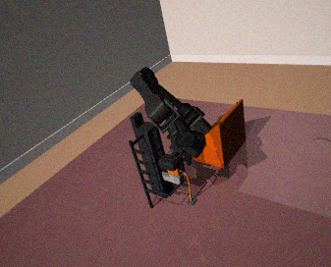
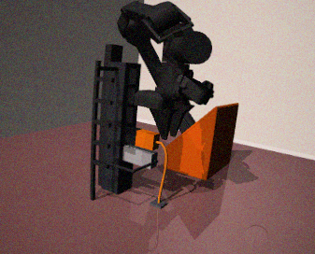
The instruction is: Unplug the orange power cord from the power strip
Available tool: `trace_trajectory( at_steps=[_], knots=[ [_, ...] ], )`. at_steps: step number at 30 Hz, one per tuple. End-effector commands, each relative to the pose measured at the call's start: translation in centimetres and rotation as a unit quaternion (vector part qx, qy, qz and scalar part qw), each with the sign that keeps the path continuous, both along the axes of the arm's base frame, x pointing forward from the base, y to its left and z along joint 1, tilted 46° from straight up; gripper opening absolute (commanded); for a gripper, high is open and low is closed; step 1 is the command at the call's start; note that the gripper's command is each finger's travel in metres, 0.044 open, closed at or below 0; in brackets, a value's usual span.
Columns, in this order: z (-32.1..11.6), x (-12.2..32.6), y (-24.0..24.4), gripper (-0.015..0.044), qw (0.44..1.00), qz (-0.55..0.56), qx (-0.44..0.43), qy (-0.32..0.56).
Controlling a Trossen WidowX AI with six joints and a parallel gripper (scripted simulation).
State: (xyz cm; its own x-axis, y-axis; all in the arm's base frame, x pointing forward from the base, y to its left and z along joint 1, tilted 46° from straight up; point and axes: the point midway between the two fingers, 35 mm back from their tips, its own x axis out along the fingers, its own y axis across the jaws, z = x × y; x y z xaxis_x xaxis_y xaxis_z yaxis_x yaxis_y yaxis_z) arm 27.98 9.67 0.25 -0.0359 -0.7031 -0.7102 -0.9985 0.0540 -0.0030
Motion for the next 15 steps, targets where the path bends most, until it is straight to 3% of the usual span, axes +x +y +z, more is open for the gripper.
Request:
trace_trajectory(
  at_steps=[1, 15],
  knots=[
    [0.1, 0.1, 0.2, 0.016, 1.0, 0.009, -0.003, 0.002],
    [1.5, 0.2, -1.2, 0.016, 1.0, 0.009, -0.004, 0.002]
  ],
)
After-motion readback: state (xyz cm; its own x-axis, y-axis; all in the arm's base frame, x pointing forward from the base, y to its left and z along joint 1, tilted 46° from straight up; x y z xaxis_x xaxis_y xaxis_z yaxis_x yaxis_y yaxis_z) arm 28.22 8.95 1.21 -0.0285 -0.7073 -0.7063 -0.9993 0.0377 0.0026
